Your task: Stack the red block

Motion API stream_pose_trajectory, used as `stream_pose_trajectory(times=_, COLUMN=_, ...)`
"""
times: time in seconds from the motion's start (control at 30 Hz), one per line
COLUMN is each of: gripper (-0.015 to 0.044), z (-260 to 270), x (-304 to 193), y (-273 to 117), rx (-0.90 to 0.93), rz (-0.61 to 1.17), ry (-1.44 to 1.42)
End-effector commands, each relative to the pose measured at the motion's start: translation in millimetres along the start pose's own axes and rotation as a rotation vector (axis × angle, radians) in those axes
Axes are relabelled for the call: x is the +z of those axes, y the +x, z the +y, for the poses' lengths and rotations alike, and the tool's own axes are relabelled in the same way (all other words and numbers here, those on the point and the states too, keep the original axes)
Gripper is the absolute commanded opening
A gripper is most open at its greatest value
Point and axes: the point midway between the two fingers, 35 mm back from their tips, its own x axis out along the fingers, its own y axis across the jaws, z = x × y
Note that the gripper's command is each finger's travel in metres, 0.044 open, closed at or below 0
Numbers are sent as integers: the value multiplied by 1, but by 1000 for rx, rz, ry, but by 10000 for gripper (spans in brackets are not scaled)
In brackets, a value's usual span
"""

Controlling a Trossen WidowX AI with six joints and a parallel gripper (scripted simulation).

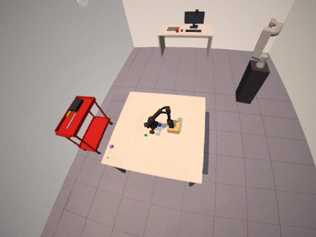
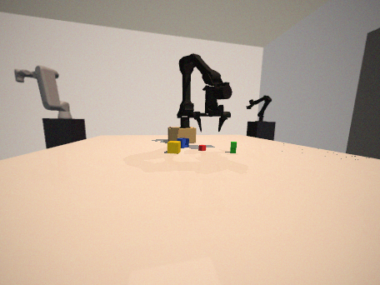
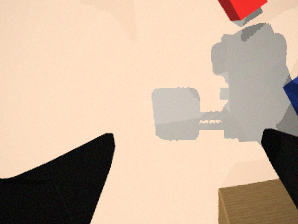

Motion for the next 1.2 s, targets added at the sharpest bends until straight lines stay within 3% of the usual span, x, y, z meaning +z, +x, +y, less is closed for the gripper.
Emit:
stream_pose_trajectory(times=0.0, gripper=440, z=-10, x=21, y=-1, rx=-11, rz=-28, ry=-150)
stream_pose_trajectory(times=0.47, gripper=440, z=-45, x=76, y=-8, rx=-55, rz=-97, ry=-606)
stream_pose_trajectory(times=0.8, gripper=440, z=-49, x=77, y=-7, rx=-56, rz=-98, ry=-611)
stream_pose_trajectory(times=1.03, gripper=440, z=-50, x=80, y=29, rx=-56, rz=-97, ry=-611)
stream_pose_trajectory(times=1.17, gripper=440, z=-49, x=81, y=31, rx=-56, rz=-97, ry=-611)
